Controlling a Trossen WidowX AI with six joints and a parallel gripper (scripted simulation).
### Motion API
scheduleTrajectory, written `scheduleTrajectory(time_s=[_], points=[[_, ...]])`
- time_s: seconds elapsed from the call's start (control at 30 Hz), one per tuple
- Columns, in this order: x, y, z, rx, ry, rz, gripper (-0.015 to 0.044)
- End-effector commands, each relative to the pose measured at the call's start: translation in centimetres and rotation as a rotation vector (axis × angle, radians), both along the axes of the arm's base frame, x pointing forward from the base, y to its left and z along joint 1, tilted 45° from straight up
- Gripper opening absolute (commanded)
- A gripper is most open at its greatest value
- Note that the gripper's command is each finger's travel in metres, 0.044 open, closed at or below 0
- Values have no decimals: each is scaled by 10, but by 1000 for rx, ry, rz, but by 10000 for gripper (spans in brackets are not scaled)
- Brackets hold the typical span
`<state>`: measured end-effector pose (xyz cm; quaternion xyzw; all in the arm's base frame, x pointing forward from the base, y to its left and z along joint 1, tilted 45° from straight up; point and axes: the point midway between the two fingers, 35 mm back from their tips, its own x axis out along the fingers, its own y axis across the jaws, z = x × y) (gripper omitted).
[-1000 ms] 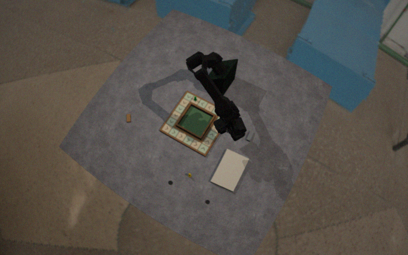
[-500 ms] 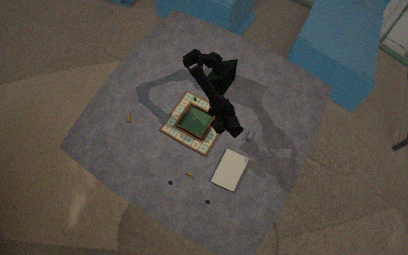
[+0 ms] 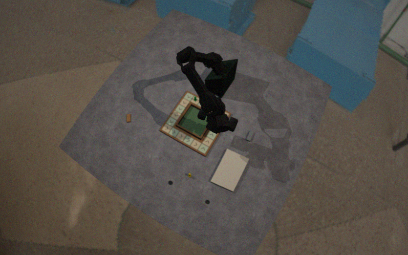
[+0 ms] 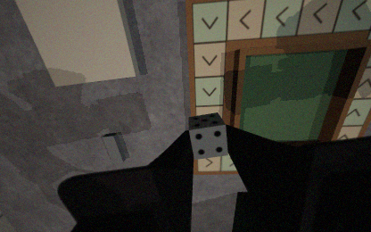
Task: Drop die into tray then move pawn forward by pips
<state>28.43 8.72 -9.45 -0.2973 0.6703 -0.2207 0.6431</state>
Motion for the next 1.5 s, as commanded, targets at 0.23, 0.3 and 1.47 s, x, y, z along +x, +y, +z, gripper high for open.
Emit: scheduleTrajectory(time_s=[0.23, 0.3, 1.47], points=[[4, -23, 17, 0, 196, 223, 0], [4, -28, 20, -1, 234, 264, 0], [-6, -105, 62, -27, 892, 942, 0]])
